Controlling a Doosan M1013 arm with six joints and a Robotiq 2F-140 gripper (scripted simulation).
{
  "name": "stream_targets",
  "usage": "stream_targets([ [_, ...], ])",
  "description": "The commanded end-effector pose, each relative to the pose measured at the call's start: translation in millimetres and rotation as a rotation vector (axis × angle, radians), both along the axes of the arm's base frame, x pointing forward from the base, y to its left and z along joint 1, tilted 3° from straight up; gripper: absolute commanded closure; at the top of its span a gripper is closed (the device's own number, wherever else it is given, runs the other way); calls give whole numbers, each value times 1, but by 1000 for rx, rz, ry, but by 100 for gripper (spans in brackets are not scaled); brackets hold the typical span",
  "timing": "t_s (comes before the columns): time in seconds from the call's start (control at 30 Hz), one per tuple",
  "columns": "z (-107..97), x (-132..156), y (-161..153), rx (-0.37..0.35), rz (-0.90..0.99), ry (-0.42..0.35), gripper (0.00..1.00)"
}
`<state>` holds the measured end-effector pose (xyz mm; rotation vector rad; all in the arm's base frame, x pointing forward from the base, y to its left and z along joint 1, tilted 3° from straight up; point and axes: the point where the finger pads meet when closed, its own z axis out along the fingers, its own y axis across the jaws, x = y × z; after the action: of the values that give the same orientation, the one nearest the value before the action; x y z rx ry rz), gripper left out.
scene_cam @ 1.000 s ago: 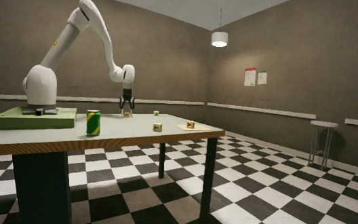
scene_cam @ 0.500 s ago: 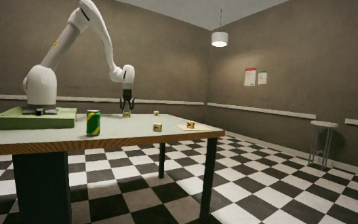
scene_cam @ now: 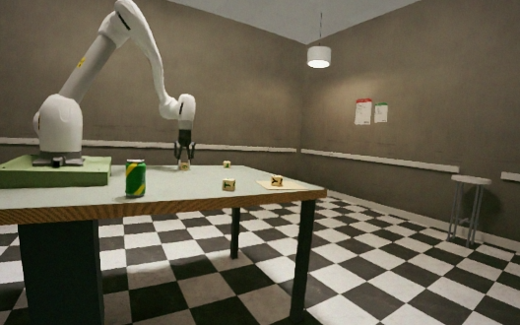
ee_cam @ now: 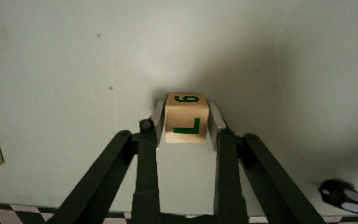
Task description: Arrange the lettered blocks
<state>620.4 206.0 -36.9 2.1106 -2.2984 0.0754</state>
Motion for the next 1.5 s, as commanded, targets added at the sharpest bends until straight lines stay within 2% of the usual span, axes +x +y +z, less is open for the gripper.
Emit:
stream_targets([
  [0.0, 1, 0, 0, 1, 0, -1, 67],
  [1.13, 1, 0, 0, 1, 0, -1, 67],
  [1.33, 10, 0, 1, 1, 0, -1, 67],
  [1.47, 33, 0, 2, 1, 0, -1, 67],
])
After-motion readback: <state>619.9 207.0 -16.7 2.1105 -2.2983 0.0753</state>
